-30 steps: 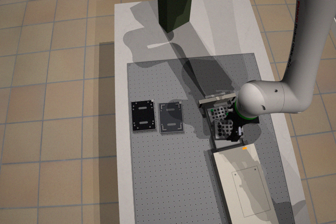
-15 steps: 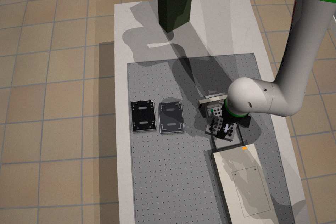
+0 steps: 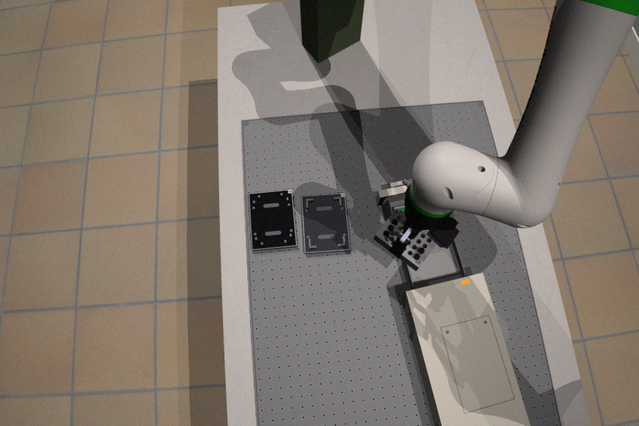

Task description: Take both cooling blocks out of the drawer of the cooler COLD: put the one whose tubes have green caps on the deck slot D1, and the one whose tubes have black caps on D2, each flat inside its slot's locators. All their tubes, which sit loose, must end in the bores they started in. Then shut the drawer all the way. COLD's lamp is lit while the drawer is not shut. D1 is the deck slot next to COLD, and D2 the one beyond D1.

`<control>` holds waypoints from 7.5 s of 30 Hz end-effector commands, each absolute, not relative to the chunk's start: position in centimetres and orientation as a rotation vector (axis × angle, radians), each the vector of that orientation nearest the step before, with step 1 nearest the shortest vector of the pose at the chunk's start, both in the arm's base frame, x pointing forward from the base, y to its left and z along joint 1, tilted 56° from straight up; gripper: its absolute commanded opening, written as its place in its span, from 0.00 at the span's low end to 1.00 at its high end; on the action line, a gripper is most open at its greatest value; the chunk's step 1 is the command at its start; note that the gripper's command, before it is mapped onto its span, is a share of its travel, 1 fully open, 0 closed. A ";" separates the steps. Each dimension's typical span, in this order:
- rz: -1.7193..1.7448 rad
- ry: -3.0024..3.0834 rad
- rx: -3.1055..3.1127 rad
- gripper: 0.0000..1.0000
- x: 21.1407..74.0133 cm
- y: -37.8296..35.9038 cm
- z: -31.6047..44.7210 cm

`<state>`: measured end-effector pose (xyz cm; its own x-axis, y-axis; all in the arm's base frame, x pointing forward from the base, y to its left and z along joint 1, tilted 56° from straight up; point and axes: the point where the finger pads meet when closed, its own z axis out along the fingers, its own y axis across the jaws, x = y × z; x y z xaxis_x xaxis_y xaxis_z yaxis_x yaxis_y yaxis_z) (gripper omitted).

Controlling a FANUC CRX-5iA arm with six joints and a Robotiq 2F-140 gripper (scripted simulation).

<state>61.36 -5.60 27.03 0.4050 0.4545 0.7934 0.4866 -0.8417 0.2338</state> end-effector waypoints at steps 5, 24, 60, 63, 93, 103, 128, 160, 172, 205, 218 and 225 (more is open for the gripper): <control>-1.400 -0.593 -2.604 0.10 61.0 -7.2 25.9; -1.266 -0.060 -2.534 0.10 60.3 -10.2 23.3; -1.192 0.174 -2.473 0.10 58.7 -16.5 17.9; -1.192 0.174 -2.473 0.10 58.6 -17.1 17.3; -1.191 0.174 -2.473 0.10 57.3 -22.3 12.9; -1.191 0.174 -2.473 0.10 56.8 -24.3 11.2; -1.191 0.174 -2.473 0.10 55.8 -28.5 7.7; -1.191 0.174 -2.473 0.10 54.9 -31.9 4.8; -1.191 0.174 -2.473 0.10 54.9 -31.9 4.8; -1.191 0.174 -2.473 0.10 59.8 -30.1 1.3; -1.191 0.174 -2.473 0.10 60.9 -29.7 0.5; -1.191 0.174 -2.473 0.10 61.3 -29.6 0.2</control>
